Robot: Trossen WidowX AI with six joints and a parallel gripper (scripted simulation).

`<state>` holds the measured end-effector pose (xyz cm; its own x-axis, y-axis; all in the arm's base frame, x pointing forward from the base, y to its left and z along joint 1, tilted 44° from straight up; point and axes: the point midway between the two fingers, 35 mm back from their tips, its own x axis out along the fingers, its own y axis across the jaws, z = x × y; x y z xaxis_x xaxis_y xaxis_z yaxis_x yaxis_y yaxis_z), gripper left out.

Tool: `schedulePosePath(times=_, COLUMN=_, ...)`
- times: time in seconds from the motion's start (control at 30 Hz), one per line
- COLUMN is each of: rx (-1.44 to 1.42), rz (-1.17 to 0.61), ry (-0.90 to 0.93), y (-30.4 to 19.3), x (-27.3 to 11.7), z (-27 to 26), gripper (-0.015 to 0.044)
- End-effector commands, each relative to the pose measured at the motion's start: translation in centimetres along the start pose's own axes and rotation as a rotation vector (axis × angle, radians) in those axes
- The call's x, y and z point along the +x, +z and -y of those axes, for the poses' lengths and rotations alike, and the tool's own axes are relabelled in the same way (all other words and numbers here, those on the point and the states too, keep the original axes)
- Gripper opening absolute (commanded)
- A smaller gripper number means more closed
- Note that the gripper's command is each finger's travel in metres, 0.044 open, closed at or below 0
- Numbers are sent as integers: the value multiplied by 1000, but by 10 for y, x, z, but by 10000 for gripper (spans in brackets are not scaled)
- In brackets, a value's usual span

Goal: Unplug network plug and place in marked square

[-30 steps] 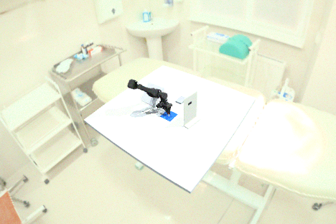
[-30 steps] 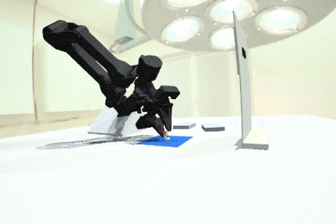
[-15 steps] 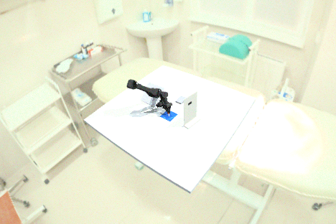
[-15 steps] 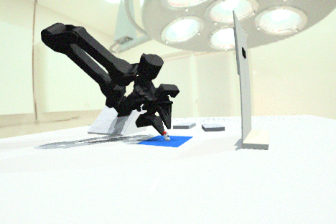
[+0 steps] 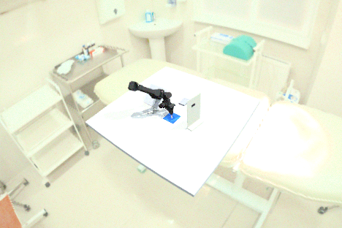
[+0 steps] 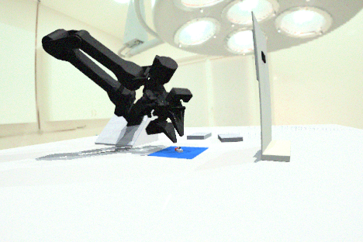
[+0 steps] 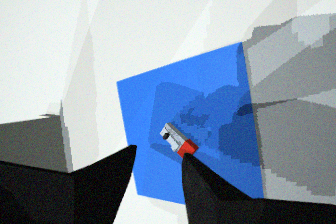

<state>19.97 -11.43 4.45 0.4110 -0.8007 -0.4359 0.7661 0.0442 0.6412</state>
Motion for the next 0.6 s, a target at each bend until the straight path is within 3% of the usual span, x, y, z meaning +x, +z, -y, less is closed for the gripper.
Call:
schedulePosePath(times=0.0, rx=3, rz=4, ry=3, y=0, x=-3, z=-1, gripper=156)
schedulePosePath(times=0.57, rx=4, rz=-1, ry=-1, y=-1, x=-13, z=-3, gripper=156)
